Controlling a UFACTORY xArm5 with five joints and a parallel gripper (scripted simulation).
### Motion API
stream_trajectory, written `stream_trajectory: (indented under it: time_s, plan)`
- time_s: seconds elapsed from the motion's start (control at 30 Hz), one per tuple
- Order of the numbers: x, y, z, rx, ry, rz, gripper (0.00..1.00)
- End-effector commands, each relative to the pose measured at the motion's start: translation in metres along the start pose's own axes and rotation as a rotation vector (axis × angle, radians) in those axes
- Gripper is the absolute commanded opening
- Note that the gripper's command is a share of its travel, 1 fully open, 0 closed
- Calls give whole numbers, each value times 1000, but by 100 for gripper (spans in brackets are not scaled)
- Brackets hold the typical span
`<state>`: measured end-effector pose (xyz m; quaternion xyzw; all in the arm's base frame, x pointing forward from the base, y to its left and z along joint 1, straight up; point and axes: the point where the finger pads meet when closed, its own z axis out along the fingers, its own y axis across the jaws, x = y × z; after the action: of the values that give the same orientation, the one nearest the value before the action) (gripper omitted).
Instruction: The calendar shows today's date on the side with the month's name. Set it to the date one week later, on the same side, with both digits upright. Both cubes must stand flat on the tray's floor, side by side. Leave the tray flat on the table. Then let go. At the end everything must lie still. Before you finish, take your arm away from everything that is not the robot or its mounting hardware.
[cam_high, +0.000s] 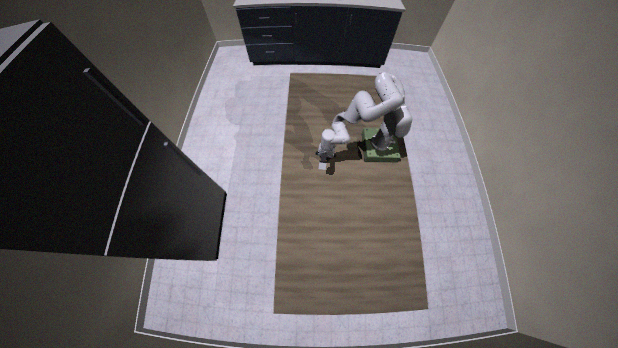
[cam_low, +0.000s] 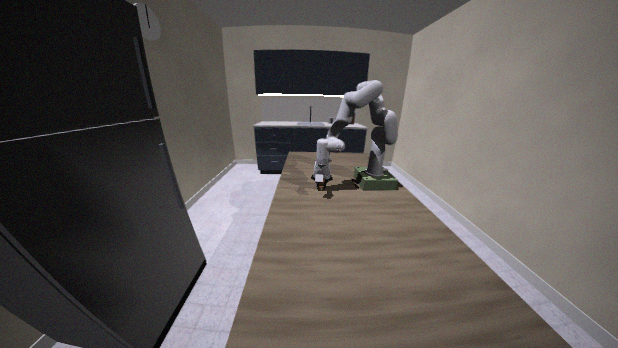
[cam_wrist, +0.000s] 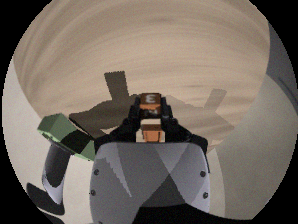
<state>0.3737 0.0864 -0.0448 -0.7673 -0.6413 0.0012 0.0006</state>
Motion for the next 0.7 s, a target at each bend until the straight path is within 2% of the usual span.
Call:
stream_trajectory:
  time_s: [0.0, 0.2, 0.3, 0.67]
  plan:
    - [0, 1, -1, -3, 1, 0, 27]
    - [0, 1, -2, -3, 1, 0, 27]
    - [0, 1, -10, -3, 1, 0, 27]
    - [0, 1, -84, -3, 1, 0, 27]
